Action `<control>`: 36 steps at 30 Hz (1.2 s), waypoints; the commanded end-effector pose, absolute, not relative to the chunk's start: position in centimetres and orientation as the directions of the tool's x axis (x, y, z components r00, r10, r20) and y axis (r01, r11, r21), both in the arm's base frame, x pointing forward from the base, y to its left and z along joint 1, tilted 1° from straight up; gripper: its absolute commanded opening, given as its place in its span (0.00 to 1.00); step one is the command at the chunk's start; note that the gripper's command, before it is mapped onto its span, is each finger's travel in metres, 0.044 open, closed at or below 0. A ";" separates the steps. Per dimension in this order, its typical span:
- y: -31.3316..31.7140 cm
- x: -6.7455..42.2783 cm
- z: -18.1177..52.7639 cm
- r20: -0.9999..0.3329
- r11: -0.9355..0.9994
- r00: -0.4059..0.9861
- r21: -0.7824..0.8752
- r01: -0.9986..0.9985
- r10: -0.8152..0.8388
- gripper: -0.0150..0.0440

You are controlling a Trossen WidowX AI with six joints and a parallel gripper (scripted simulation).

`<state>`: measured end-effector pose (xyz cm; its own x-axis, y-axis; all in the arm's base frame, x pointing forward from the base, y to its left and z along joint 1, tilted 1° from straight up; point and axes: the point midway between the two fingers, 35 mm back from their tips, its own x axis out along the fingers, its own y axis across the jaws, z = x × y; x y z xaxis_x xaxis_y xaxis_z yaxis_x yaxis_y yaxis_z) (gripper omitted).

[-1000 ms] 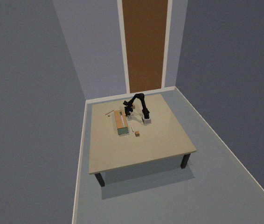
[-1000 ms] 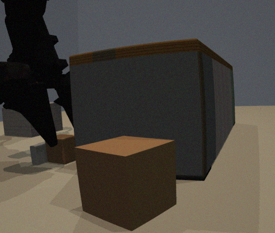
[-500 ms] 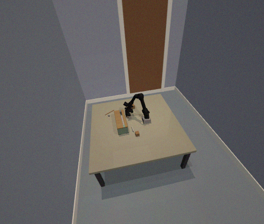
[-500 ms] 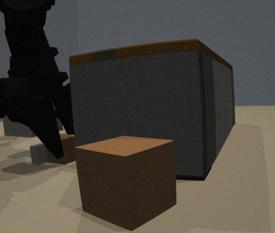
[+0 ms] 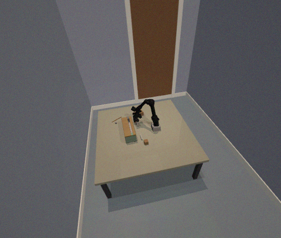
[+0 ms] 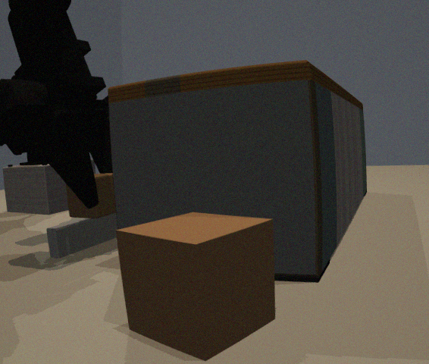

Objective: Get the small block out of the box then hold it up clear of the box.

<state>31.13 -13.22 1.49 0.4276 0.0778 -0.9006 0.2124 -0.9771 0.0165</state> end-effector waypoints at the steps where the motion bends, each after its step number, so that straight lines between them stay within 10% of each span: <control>1: -13.3 31.1 4.1 -0.899 -0.977 0.433 0.026 0.211 0.069 0.25; 36: -9.3 25.0 13.4 -0.868 -0.956 0.473 0.009 -0.293 -0.153 0.25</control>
<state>25.88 -9.68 12.95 0.4749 -0.1300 -0.8704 -0.2397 -0.9707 0.0142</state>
